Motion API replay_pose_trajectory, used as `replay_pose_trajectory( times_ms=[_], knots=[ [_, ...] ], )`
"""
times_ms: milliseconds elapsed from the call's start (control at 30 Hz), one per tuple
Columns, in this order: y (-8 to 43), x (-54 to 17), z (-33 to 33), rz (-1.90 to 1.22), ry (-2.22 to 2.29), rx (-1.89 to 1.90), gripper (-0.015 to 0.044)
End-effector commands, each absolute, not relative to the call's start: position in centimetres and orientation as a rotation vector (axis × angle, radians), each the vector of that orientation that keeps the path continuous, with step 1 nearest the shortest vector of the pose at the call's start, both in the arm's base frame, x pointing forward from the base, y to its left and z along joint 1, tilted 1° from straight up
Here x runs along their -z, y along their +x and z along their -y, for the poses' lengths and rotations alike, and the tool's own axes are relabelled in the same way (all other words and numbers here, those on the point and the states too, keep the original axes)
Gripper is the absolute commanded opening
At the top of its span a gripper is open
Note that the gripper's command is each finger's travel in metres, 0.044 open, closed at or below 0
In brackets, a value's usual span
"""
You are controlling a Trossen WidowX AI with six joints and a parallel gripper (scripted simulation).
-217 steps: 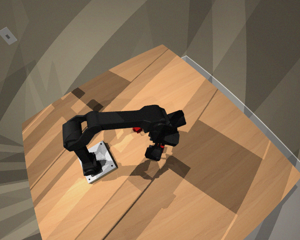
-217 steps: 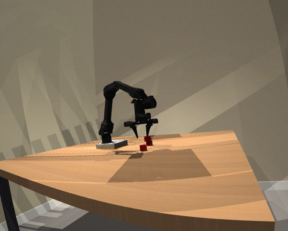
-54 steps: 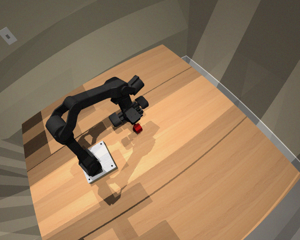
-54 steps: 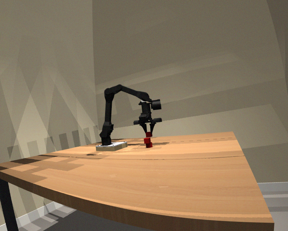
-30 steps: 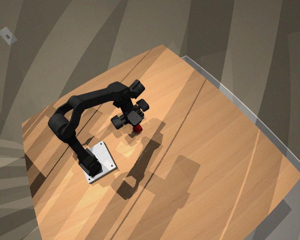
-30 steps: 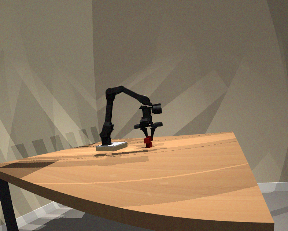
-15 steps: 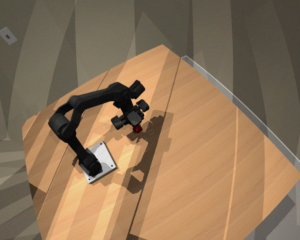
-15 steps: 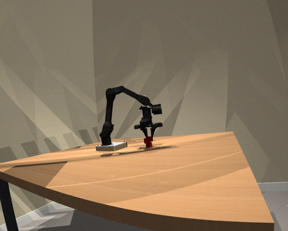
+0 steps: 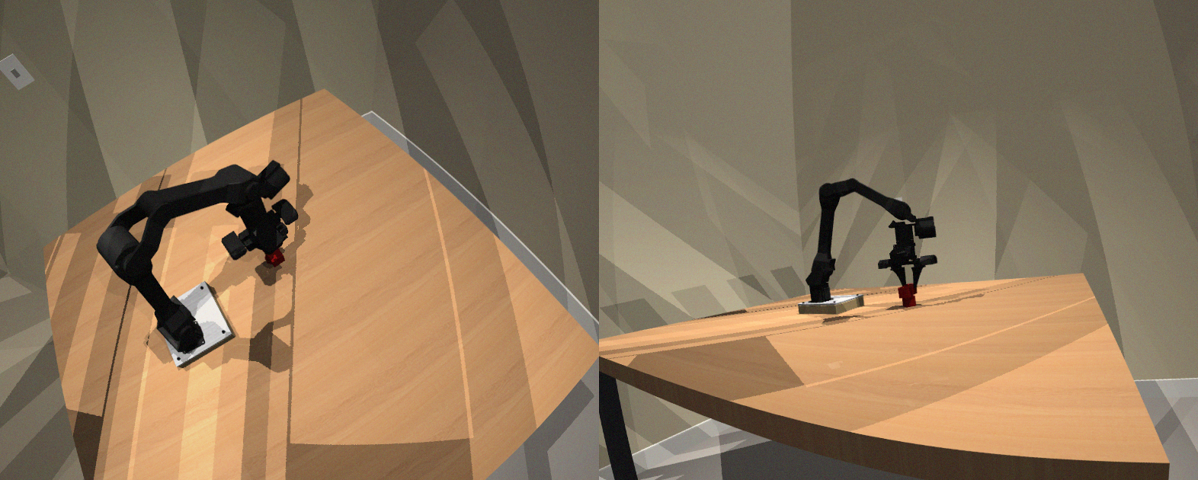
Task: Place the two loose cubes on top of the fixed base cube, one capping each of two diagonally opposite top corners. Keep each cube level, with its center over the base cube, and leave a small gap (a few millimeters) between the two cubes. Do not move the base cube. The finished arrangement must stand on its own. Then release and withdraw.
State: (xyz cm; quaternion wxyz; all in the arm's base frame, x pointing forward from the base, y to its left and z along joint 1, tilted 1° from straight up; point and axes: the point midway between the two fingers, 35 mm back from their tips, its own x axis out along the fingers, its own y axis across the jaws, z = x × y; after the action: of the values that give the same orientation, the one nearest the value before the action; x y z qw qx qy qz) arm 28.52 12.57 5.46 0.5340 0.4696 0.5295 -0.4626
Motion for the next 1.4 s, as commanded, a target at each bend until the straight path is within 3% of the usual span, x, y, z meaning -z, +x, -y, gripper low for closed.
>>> replay_pose_trajectory(
  times_ms=[0,200,333,1367],
  knots=[
    [28.5,-5.3,-12.5,-1.26,1.111,1.103,0.0105],
    [28.5,-5.3,-12.5,-1.26,1.111,1.103,0.0105],
    [28.5,-5.3,-12.5,-1.26,1.111,1.103,0.0205],
    [28.5,-9.1,-12.6,-1.262,1.119,1.103,0.0205]
  ],
)
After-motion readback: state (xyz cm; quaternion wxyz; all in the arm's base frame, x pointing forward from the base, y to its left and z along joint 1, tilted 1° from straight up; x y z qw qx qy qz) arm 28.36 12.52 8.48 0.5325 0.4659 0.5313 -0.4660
